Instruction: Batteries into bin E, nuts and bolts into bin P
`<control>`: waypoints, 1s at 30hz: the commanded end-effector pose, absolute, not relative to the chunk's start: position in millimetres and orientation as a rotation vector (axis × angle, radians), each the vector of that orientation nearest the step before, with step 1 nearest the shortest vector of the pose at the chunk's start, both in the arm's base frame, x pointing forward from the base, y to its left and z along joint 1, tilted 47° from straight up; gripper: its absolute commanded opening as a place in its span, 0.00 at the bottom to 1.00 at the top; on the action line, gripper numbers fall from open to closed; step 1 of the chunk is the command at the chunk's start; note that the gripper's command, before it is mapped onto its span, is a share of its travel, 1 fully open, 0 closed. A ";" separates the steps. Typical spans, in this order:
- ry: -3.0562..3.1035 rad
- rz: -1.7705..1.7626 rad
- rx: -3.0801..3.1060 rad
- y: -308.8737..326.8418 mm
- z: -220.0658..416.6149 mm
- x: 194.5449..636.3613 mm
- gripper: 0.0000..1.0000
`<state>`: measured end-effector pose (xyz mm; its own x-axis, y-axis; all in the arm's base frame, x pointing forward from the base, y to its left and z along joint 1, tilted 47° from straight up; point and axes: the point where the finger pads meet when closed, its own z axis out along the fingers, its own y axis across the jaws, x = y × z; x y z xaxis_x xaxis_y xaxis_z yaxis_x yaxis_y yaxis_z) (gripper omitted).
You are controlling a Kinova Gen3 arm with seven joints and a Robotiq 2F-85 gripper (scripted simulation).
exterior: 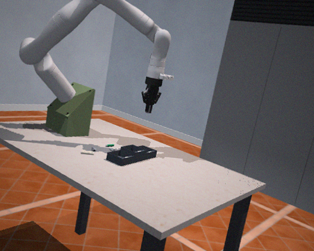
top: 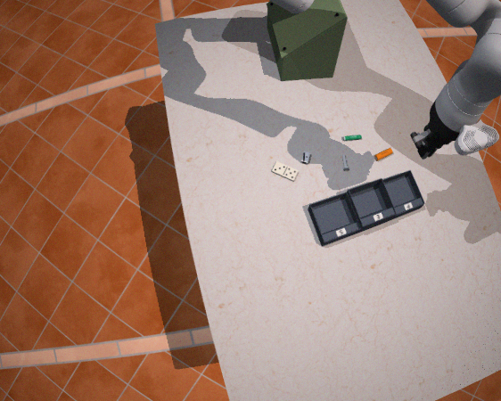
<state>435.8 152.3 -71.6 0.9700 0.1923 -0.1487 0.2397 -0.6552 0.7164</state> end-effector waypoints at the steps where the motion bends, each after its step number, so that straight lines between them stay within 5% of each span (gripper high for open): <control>1: 0.302 -0.072 2.305 154.0 -70.7 436.3 0.09; 2: 0.360 -0.097 2.297 148.6 -75.1 431.7 0.29; 21: 1.306 -0.515 1.992 56.3 -149.8 354.4 0.29; 30: 1.665 -0.676 1.768 54.6 -151.2 353.0 0.29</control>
<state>353.1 56.1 -150.9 0.1201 0.6816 -0.7218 0.9913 -0.0431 0.1243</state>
